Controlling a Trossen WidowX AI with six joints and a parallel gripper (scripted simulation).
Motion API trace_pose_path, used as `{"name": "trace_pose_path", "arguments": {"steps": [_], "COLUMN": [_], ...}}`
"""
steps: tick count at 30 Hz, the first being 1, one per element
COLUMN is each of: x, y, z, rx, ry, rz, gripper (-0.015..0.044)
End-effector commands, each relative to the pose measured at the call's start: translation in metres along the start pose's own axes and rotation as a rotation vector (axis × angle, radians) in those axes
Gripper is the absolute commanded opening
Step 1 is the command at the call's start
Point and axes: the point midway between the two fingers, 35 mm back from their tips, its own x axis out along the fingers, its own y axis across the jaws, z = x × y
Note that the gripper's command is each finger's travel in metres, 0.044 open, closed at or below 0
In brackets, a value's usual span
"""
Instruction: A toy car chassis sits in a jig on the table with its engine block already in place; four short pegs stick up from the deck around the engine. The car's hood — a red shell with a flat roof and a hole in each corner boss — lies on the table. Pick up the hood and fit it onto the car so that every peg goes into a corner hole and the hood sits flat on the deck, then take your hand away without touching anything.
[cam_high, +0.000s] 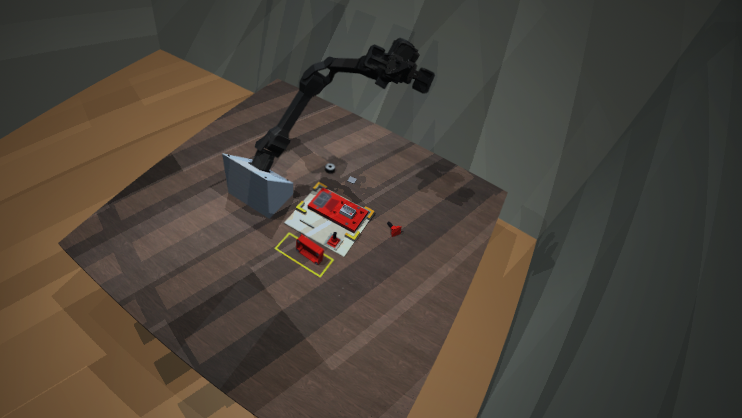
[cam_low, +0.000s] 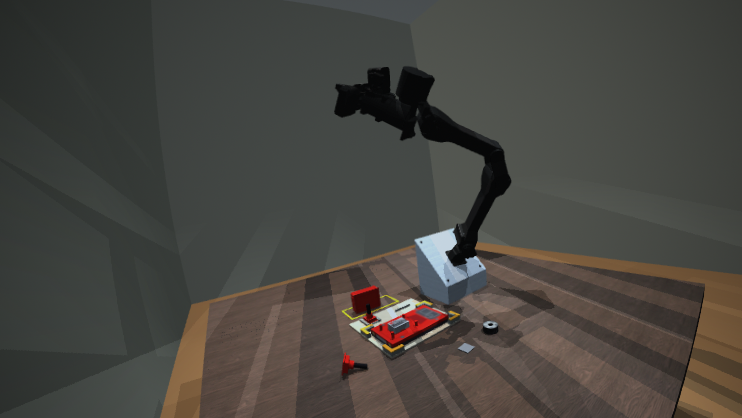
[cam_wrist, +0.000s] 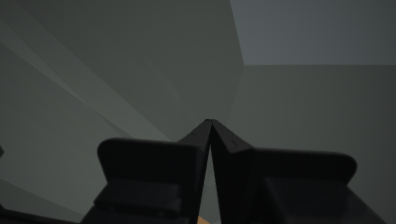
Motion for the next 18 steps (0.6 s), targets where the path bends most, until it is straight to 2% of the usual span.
{"name": "trace_pose_path", "arguments": {"steps": [1,10,18], "x": [0.017,0.017,-0.017], "y": [0.022,0.046,0.049], "z": [-0.072,-0.209,-0.323], "rx": [0.137,0.458,0.763], "ry": [0.191,0.626,1.038], "rz": [0.078,0.079,-0.134], "gripper": [0.0,0.0,0.0]}}
